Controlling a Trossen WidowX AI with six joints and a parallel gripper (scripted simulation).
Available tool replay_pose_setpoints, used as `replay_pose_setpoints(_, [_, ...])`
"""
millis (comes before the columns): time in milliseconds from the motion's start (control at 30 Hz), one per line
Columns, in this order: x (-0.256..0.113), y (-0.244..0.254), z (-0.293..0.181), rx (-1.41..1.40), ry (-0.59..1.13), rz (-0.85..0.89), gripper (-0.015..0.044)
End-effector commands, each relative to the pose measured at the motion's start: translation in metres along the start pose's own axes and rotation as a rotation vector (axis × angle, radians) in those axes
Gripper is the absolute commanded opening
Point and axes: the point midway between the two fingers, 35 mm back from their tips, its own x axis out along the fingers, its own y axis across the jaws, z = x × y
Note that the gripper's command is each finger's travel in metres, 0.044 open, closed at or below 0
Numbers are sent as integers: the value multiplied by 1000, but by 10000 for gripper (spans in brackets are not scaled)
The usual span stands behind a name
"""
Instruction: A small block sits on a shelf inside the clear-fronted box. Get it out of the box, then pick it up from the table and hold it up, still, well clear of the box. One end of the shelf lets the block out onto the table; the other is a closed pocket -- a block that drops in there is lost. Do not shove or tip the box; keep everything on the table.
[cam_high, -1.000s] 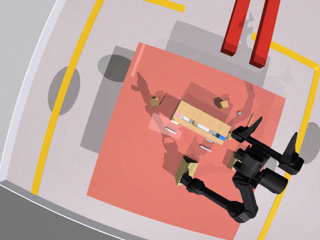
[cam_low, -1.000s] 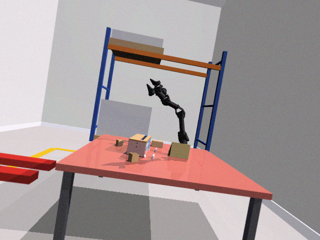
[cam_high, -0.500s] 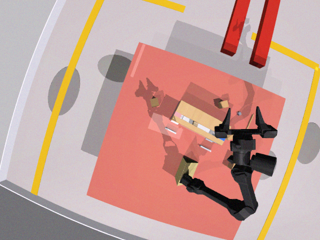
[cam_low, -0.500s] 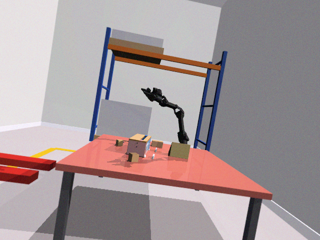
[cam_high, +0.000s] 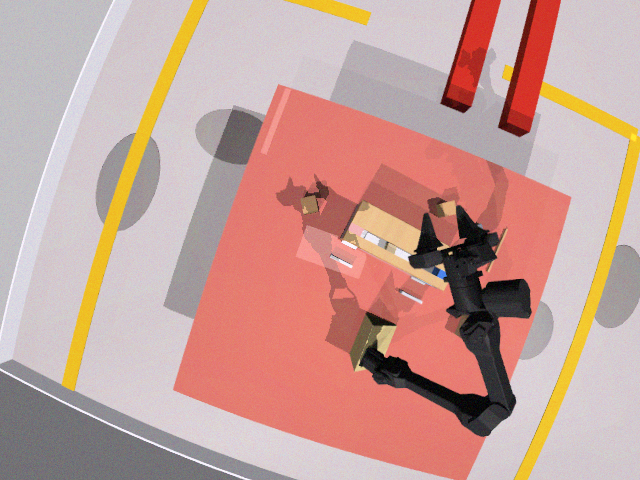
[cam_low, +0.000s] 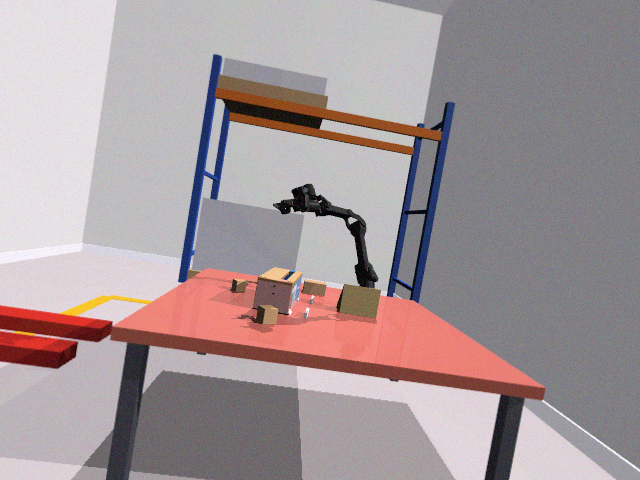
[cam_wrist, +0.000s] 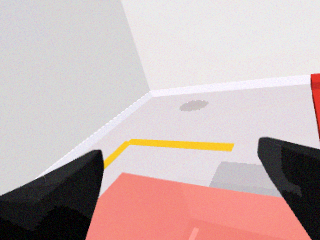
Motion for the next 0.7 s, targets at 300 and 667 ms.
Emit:
replay_pose_setpoints(300, [-4,-11,-134,988,510,-270,400])
replay_pose_setpoints(667, [-30,-17,-193,1426,678,-612,400])
